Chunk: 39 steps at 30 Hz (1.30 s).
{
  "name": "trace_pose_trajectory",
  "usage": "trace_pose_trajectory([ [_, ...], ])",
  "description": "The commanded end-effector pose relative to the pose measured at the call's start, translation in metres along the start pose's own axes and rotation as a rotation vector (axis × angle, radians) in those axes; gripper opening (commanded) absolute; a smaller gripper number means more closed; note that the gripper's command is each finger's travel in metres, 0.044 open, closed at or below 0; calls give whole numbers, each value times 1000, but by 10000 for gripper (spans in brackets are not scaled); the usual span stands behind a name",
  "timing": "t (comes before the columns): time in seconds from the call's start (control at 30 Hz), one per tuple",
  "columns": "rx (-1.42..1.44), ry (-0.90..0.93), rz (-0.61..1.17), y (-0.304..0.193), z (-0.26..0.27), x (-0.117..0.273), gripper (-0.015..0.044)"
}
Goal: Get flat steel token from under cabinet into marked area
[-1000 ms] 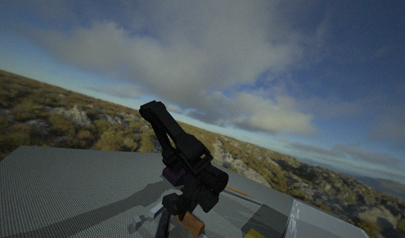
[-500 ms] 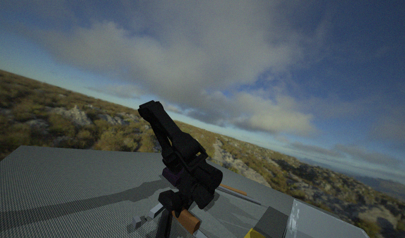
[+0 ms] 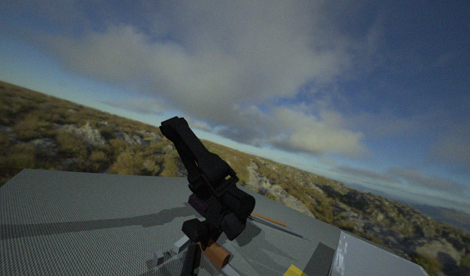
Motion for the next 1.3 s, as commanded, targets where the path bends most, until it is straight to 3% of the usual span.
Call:
trace_pose_trajectory([
  [0.0, 7, 1, 4, -3, 5, 0, 0],
  [0.13, 8, 1, 6, -4, 7, 0, 0],
  [0.37, -2, 1, 1, -2, 4, 0, 184],
  [0.57, -2, 1, 1, -2, 4, 0, 200],
  [0.67, -2, 1, 6, -1, 4, 0, 270],
  [1.27, -1, 0, 6, -6, 4, -6, 270],
])
Point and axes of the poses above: the point midway between the two fingers, 35 mm back from their tips, its own x axis back along the fingers, its own z axis across the jaws, y = z × x, the point moved 5 cm from there along x, back along the fingers, and after that the axes turned 2 degrees about -x, right-handed, at the moved point
